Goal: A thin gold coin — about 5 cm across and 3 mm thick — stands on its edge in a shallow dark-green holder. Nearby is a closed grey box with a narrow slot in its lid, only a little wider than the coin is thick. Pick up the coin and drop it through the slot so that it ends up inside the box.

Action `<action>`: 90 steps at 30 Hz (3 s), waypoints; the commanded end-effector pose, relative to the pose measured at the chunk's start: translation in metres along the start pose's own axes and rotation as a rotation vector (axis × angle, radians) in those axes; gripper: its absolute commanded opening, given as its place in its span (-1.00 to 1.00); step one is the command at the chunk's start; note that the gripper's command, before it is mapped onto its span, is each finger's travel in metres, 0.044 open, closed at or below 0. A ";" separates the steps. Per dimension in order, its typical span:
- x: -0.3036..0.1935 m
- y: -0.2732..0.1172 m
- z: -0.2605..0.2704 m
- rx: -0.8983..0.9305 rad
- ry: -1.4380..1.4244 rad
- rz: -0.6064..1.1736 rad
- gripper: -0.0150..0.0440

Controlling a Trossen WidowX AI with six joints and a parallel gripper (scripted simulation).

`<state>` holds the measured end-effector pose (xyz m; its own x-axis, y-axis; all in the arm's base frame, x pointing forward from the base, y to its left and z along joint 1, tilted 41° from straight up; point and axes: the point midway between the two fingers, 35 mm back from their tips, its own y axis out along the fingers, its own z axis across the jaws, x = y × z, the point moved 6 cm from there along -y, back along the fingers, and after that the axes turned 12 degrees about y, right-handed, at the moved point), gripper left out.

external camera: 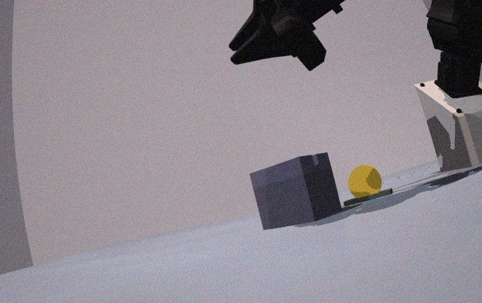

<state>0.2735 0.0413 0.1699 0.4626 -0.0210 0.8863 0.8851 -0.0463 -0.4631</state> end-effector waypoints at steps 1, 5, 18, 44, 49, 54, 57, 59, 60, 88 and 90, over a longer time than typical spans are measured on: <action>-0.041 0.024 -0.016 0.087 0.096 0.427 0.05; -0.072 0.027 -0.030 0.160 0.287 0.782 0.05; -0.096 0.006 -0.051 0.284 0.897 1.338 0.05; -0.138 0.021 -0.014 0.285 0.897 1.338 0.05; -0.144 0.023 -0.009 0.285 0.897 1.338 0.05; -0.150 0.025 -0.004 0.285 0.897 1.338 0.05; -0.153 0.027 0.000 0.285 0.897 1.338 0.05; -0.155 0.027 0.002 0.285 0.898 1.338 0.05; -0.156 0.028 0.003 0.285 0.898 1.338 0.05; -0.172 0.031 0.017 0.288 0.899 1.340 -0.49; -0.172 0.031 0.017 0.288 0.899 1.340 -0.49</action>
<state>0.2224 0.0604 0.0038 0.7803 -0.4299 -0.4542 -0.0714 0.6603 -0.7476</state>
